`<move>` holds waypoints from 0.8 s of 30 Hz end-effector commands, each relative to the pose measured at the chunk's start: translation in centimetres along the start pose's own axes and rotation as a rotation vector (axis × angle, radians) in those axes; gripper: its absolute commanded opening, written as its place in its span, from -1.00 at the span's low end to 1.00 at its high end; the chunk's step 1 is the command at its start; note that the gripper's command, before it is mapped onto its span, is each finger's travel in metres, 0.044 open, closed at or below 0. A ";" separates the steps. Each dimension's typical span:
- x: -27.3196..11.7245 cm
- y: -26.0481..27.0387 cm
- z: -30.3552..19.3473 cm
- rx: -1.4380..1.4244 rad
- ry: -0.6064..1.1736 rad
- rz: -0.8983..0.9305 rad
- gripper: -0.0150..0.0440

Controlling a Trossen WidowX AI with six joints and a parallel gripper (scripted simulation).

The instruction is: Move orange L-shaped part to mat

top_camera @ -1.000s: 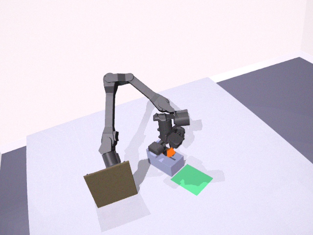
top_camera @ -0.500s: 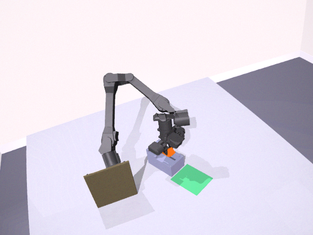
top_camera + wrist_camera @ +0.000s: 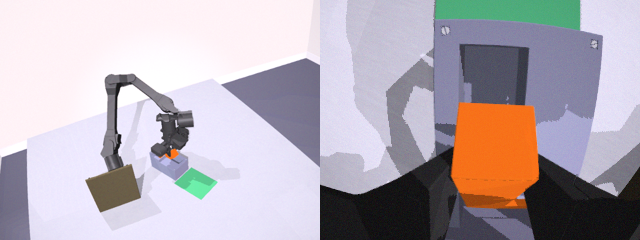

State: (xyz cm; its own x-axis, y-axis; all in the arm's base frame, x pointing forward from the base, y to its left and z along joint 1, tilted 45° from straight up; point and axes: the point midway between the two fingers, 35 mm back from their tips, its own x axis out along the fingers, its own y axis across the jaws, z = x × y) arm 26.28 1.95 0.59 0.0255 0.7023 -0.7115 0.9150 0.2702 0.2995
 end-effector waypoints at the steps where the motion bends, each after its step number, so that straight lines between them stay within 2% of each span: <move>1: -0.7 0.1 0.0 -0.005 -0.002 0.003 -0.49; 24: -4.3 0.1 0.0 -0.003 -0.002 0.003 -0.49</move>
State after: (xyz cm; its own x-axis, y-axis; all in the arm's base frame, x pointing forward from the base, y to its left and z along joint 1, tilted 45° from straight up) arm 26.20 -0.68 3.27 0.0272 0.7036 -0.7100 0.9157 0.2673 0.3000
